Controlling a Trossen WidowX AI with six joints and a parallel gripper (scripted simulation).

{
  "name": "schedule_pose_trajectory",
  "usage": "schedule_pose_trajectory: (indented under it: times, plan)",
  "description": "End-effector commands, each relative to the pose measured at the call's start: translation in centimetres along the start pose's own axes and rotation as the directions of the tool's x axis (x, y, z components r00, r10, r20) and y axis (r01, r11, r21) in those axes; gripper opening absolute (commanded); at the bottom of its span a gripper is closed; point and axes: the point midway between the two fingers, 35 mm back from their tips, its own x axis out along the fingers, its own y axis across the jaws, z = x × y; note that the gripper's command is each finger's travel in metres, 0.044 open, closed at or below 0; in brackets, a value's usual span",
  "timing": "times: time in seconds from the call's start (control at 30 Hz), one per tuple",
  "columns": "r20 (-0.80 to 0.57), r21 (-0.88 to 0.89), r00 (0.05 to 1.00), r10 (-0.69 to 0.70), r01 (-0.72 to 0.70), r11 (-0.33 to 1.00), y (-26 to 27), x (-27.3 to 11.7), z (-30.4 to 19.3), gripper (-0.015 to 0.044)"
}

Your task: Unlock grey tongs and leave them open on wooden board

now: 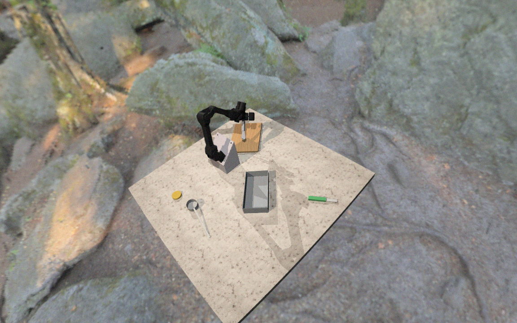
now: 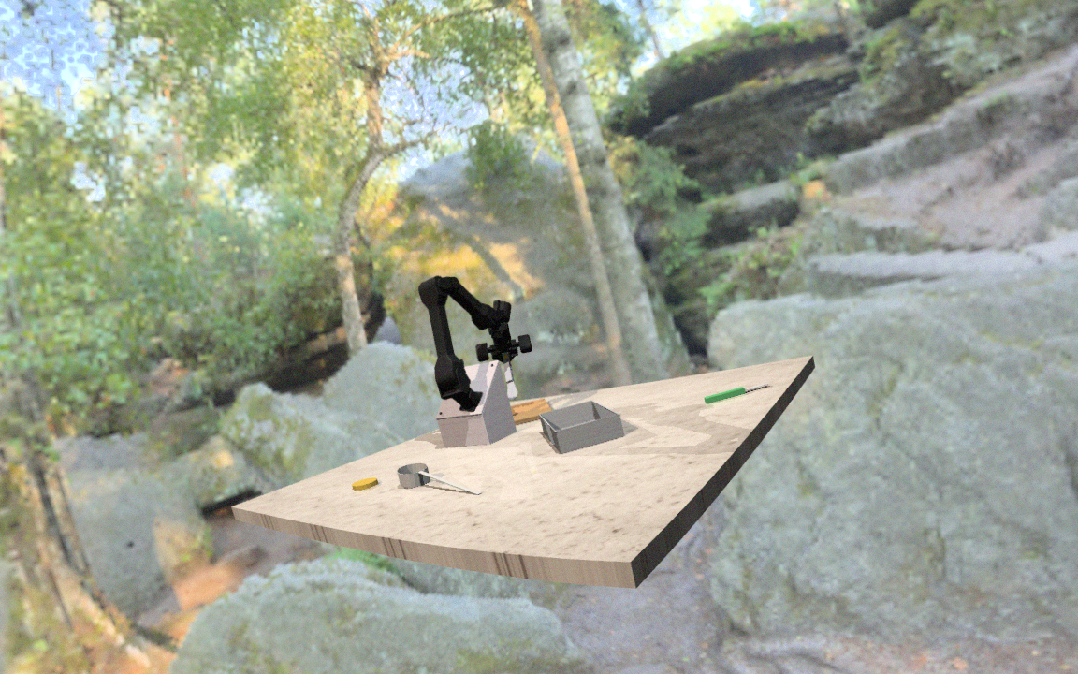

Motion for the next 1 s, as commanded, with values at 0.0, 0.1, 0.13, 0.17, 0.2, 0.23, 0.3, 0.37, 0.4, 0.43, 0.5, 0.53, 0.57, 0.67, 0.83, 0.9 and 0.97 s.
schedule_pose_trajectory:
  times: [0.0,0.1,0.13,0.17,0.2,0.23,0.3,0.37,0.4,0.43,0.5,0.53,0.57,0.67,0.83,0.9,0.97]
  plan:
    - [-0.037,-0.008,0.999,-0.009,0.009,1.0,-0.3,0.4,0.6,-0.015]
    - [-0.077,-0.007,0.997,-0.011,0.01,1.0,-0.4,0.8,0.6,-0.015]
    - [-0.09,-0.007,0.996,-0.012,0.011,1.0,-0.4,0.9,0.6,-0.015]
    - [-0.104,-0.006,0.994,-0.012,0.012,1.0,-0.4,1.0,0.5,-0.015]
    - [-0.117,-0.006,0.993,-0.013,0.012,1.0,-0.4,1.2,0.5,-0.015]
    - [-0.131,-0.006,0.991,-0.013,0.013,1.0,-0.4,1.3,0.5,-0.015]
    - [-0.158,-0.005,0.987,-0.015,0.014,1.0,-0.4,1.5,0.5,-0.015]
    - [-0.185,-0.005,0.983,-0.016,0.015,1.0,-0.5,1.7,0.4,-0.015]
    - [-0.199,-0.005,0.98,-0.016,0.016,1.0,-0.5,1.8,0.4,-0.015]
    - [-0.213,-0.005,0.977,-0.017,0.016,1.0,-0.5,1.9,0.3,-0.015]
    - [-0.24,-0.005,0.971,-0.017,0.017,1.0,-0.4,2.1,0.3,-0.015]
    - [-0.254,-0.004,0.967,-0.018,0.018,1.0,-0.4,2.1,0.2,-0.015]
    - [-0.268,-0.004,0.963,-0.019,0.019,1.0,-0.4,2.2,0.2,-0.015]
    - [-0.308,-0.006,0.951,-0.02,0.02,1.0,-0.3,2.4,0.1,-0.015]
    - [-0.375,-0.009,0.927,-0.023,0.021,1.0,-0.2,2.6,-0.1,-0.015]
    - [-0.401,-0.011,0.916,-0.024,0.021,1.0,-0.2,2.7,-0.2,-0.015]
    - [-0.427,-0.013,0.904,-0.025,0.021,1.0,-0.1,2.7,-0.3,-0.015]
